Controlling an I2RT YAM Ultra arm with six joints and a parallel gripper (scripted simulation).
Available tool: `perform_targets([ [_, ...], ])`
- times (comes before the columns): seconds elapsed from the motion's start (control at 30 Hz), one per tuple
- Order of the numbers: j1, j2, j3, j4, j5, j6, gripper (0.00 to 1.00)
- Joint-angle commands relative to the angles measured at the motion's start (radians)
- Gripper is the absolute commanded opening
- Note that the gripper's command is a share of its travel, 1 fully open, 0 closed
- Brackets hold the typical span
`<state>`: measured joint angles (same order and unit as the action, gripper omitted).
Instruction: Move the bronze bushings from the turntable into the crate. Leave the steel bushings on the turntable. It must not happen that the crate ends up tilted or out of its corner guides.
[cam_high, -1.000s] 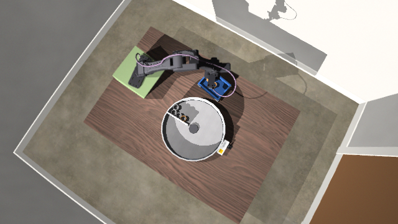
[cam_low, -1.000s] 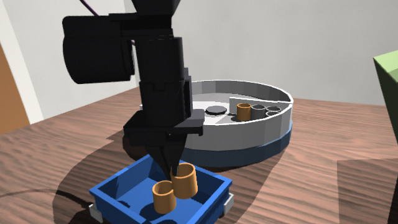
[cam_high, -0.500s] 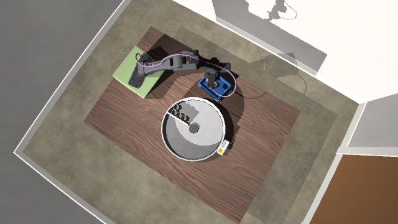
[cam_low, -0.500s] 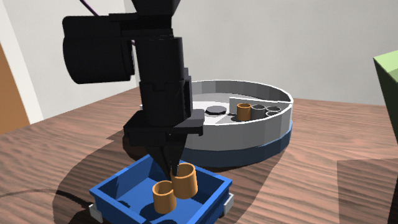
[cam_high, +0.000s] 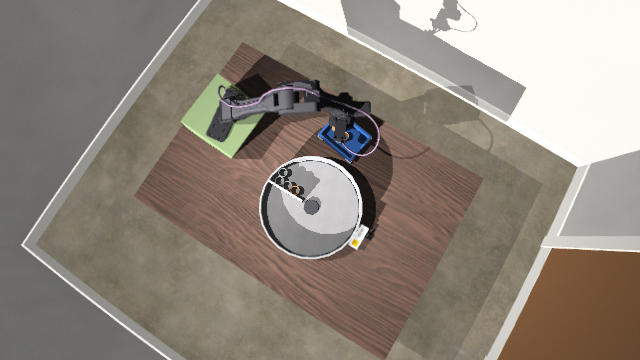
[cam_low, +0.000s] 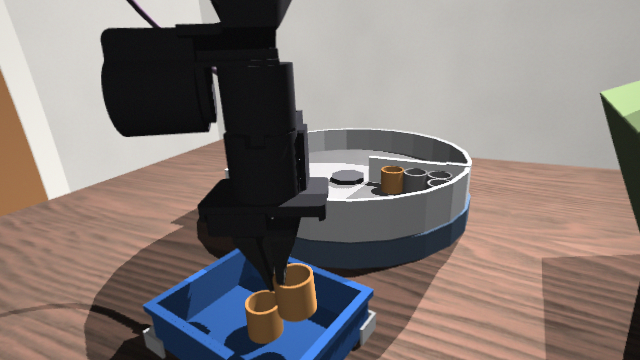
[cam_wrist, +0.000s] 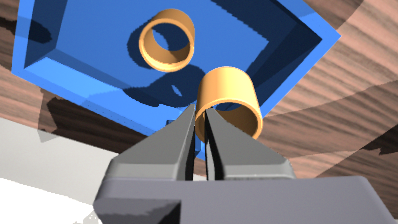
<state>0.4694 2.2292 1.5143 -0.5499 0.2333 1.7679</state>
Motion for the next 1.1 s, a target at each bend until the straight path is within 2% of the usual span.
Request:
perform_targets([
  [0.0, -0.005, 0.003, 0.029, -0.003, 0.004, -0.011, 0.0],
  [0.07, 0.001, -0.024, 0.028, -0.006, 0.004, -0.011, 0.0],
  [1.07, 0.002, -0.024, 0.028, -0.004, 0.004, -0.009, 0.0],
])
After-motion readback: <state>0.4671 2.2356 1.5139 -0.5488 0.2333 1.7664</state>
